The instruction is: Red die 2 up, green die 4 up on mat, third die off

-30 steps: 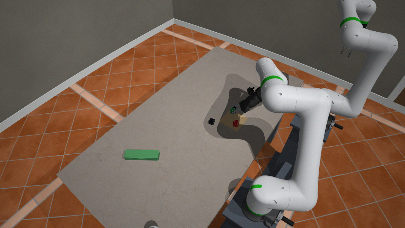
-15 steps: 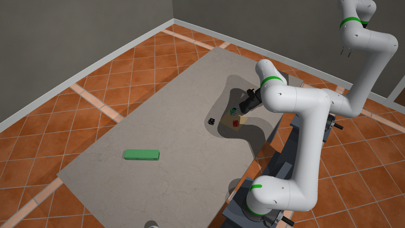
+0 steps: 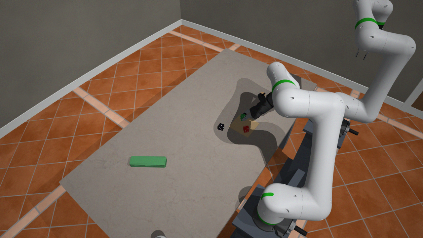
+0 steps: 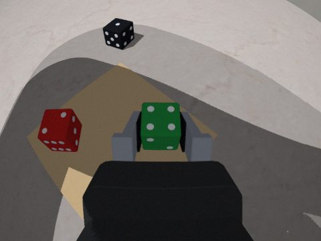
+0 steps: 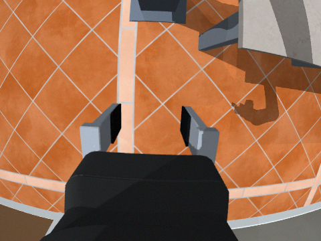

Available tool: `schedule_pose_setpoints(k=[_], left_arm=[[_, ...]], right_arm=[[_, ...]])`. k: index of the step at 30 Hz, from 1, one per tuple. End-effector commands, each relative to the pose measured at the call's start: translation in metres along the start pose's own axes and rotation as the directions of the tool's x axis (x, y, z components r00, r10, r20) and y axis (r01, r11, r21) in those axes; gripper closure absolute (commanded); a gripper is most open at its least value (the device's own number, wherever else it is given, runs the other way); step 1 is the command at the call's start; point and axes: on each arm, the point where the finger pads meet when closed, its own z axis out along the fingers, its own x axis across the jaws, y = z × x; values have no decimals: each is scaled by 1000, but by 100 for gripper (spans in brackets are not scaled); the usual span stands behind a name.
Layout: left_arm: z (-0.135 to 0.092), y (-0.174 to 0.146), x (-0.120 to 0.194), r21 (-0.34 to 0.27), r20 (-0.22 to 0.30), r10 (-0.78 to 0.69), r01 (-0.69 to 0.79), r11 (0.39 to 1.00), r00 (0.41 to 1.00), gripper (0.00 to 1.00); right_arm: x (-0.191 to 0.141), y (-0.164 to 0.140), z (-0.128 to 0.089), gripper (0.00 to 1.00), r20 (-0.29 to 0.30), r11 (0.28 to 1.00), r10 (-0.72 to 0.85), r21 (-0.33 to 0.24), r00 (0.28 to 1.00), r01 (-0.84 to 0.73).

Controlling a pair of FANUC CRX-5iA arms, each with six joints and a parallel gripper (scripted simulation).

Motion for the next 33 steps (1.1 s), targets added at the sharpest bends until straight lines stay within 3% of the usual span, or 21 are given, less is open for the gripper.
schedule_pose_setpoints(k=[1,33], left_arm=[[-1,-1,1,-1,-2,-2,2,1000,1000,43],[2,2,1,-1,-2,-2,2,1000,1000,43]], right_arm=[[0,0,-1,0,0,1000,0,-2,1000,0],[0,0,-1,0,0,1000,0,-2,1000,0]])
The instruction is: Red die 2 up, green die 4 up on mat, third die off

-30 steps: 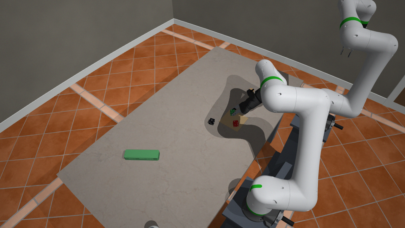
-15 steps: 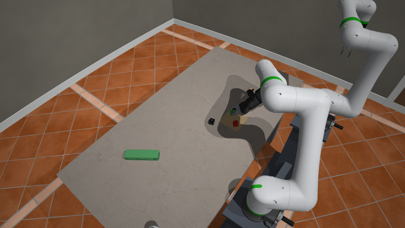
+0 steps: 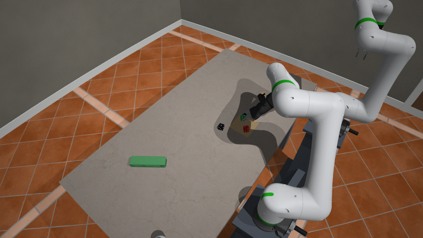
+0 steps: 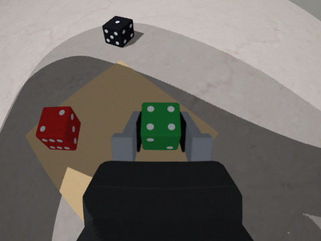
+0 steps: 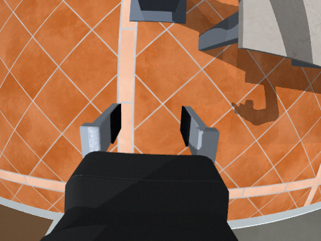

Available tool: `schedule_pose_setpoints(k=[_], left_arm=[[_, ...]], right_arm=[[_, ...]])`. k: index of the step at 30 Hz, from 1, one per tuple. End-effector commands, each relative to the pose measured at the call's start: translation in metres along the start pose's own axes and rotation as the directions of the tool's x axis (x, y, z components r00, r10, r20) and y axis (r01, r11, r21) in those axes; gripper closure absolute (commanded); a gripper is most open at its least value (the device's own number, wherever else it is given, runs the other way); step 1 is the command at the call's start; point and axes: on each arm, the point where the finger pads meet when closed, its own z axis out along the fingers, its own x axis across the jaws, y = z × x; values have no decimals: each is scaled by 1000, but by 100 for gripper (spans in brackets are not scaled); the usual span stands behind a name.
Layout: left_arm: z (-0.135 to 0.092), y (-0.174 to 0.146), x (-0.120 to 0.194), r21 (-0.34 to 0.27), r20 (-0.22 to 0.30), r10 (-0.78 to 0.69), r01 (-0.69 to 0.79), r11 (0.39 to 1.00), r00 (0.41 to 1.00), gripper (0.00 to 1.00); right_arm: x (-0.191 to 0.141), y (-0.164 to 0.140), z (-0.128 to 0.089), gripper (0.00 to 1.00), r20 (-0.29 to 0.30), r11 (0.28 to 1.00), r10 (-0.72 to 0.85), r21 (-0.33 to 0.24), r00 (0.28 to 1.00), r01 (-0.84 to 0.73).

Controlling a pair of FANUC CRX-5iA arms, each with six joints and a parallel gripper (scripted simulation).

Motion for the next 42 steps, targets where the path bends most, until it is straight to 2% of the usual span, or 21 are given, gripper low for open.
schedule_pose_setpoints(k=[1,39,40,42], left_arm=[[-1,0,1,-1,-2,-2,2,1000,1000,43],[0,0,1,-1,-2,-2,2,1000,1000,43],[0,0,1,-1,-2,-2,2,1000,1000,37],[0,0,1,-1,-2,-2,2,1000,1000,37]], right_arm=[[0,0,-1,0,0,1000,0,-2,1000,0],[0,0,-1,0,0,1000,0,-2,1000,0],[0,0,-1,0,0,1000,0,-2,1000,0],[0,0,-1,0,0,1000,0,-2,1000,0]])
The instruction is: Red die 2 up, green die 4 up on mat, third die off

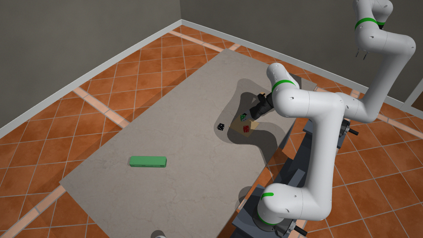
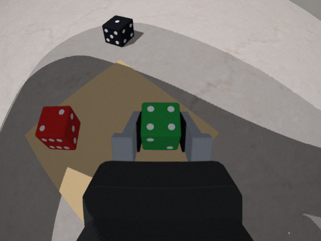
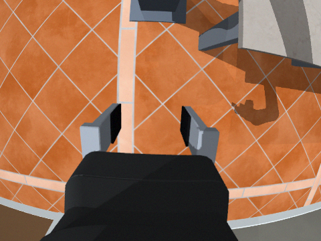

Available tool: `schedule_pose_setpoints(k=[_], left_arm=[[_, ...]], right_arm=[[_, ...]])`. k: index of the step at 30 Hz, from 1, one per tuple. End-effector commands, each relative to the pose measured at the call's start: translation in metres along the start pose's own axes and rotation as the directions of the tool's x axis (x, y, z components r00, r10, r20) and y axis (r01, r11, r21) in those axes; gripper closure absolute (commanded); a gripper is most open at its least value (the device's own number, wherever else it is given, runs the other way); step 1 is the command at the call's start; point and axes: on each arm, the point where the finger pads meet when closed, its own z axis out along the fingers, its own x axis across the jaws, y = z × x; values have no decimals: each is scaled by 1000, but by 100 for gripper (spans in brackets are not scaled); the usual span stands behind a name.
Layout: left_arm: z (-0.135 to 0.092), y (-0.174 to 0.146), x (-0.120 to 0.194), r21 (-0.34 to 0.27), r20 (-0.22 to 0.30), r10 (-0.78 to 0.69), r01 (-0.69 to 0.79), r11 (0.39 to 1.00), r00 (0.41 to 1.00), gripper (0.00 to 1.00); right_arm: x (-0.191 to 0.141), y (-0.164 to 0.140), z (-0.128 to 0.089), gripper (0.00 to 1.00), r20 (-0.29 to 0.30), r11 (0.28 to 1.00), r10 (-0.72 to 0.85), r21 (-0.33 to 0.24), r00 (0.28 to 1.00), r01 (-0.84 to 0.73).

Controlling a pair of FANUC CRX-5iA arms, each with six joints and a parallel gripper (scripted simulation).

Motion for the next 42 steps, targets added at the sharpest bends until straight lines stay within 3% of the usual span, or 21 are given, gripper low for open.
schedule_pose_setpoints(k=[1,5,9,14,15,42], left_arm=[[-1,-1,1,-1,-2,-2,2,1000,1000,31],[-1,-1,1,-1,-2,-2,2,1000,1000,31],[-1,-1,1,-1,-2,-2,2,1000,1000,19],[-1,-1,1,-1,-2,-2,2,1000,1000,13],[-1,-1,1,-1,-2,-2,2,1000,1000,0],[-6,-5,1,-1,-2,-2,2,1000,1000,0]], right_arm=[[0,0,-1,0,0,1000,0,-2,1000,0],[0,0,-1,0,0,1000,0,-2,1000,0],[0,0,-1,0,0,1000,0,-2,1000,0],[0,0,-1,0,0,1000,0,-2,1000,0],[0,0,-1,0,0,1000,0,-2,1000,0],[0,0,-1,0,0,1000,0,-2,1000,0]])
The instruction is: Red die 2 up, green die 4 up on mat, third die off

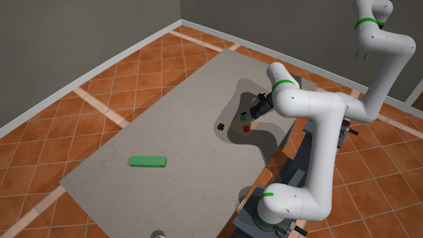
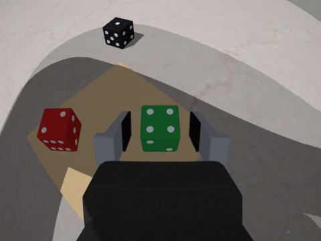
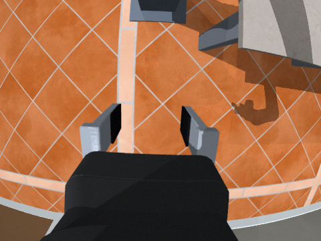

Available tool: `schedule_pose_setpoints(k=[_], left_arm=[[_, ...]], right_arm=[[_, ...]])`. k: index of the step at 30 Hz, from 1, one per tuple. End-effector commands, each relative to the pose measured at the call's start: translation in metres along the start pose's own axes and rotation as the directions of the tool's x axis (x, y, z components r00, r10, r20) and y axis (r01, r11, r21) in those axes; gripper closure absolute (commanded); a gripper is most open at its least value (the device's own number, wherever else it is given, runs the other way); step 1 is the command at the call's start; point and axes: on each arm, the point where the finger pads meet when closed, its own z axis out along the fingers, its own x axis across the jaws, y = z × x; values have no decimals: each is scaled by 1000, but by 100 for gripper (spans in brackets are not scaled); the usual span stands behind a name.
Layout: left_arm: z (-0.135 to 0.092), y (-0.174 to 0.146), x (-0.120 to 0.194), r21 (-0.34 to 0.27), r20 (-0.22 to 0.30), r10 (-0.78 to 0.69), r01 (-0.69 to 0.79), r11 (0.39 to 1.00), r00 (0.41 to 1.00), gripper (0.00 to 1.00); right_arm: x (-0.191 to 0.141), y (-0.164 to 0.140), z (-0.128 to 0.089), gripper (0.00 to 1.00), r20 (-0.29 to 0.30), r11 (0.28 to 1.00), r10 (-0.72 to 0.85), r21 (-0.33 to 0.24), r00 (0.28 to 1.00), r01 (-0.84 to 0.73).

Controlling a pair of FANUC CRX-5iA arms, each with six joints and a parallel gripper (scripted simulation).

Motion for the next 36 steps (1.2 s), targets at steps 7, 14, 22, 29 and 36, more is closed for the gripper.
schedule_pose_setpoints(k=[7,14,22,29,36], left_arm=[[-17,-17,1,-1,-2,-2,2,1000,1000,0],[-29,-29,1,-1,-2,-2,2,1000,1000,0],[-44,-44,0,-1,-2,-2,2,1000,1000,0],[-47,-47,0,-1,-2,-2,2,1000,1000,0],[-46,-47,0,-58,0,0,0,998,1000,0]], right_arm=[[0,0,-1,0,0,1000,0,-2,1000,0],[0,0,-1,0,0,1000,0,-2,1000,0],[0,0,-1,0,0,1000,0,-2,1000,0],[0,0,-1,0,0,1000,0,-2,1000,0],[0,0,-1,0,0,1000,0,-2,1000,0]])
